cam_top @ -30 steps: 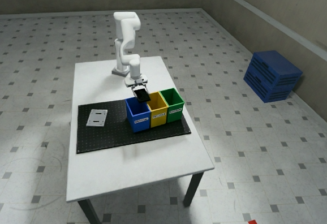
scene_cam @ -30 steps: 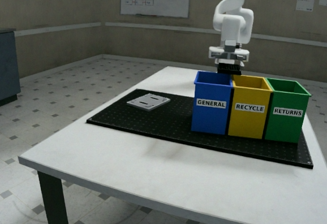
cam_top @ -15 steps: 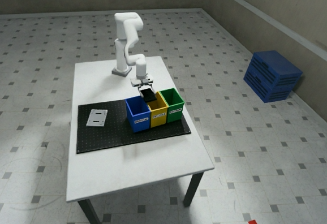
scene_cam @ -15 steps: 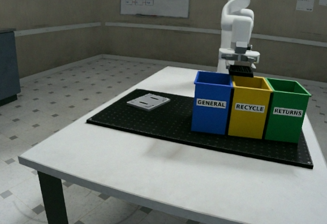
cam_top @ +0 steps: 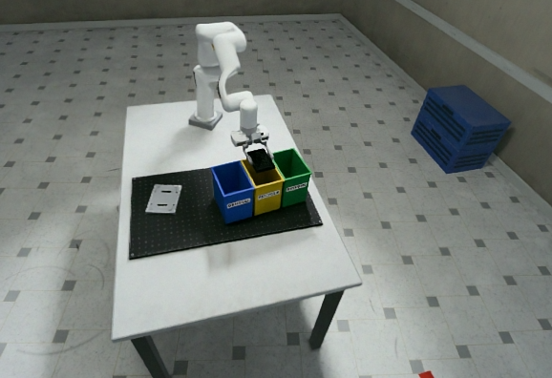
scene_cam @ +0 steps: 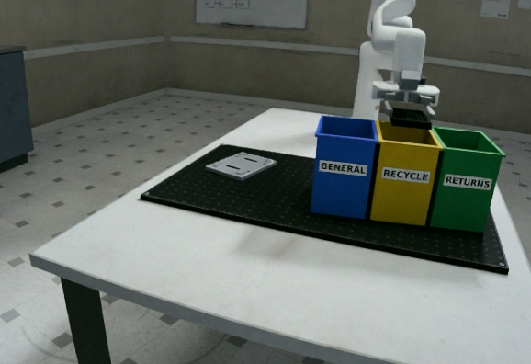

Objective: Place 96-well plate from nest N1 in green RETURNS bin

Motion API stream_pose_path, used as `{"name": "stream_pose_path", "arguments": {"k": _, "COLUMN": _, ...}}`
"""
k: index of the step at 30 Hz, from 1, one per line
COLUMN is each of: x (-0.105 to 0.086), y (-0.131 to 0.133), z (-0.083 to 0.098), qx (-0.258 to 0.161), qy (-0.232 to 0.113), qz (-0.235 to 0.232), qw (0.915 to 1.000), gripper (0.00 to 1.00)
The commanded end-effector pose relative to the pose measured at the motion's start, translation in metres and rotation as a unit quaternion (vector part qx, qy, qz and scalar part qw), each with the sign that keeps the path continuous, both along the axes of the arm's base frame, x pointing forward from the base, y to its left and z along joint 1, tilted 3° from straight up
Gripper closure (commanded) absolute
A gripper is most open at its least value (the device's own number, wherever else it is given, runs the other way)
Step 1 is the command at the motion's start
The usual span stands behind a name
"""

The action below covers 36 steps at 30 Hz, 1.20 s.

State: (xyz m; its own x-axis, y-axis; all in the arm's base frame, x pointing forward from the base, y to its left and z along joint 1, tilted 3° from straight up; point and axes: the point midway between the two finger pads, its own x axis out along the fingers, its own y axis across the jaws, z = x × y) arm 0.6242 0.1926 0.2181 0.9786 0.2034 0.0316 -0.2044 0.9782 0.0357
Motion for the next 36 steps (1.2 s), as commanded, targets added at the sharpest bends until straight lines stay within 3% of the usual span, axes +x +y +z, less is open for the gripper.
{"name": "stream_pose_path", "arguments": {"k": 1, "x": 0.002, "y": 0.017, "z": 0.003, "qx": 0.000, "qy": -0.002, "qz": 0.000, "qw": 1.0000, "gripper": 1.00}}
{"name": "stream_pose_path", "arguments": {"k": 36, "x": 0.007, "y": 0.120, "z": 0.006, "qx": 0.001, "qy": -0.002, "qz": 0.000, "qw": 1.0000, "gripper": 1.00}}
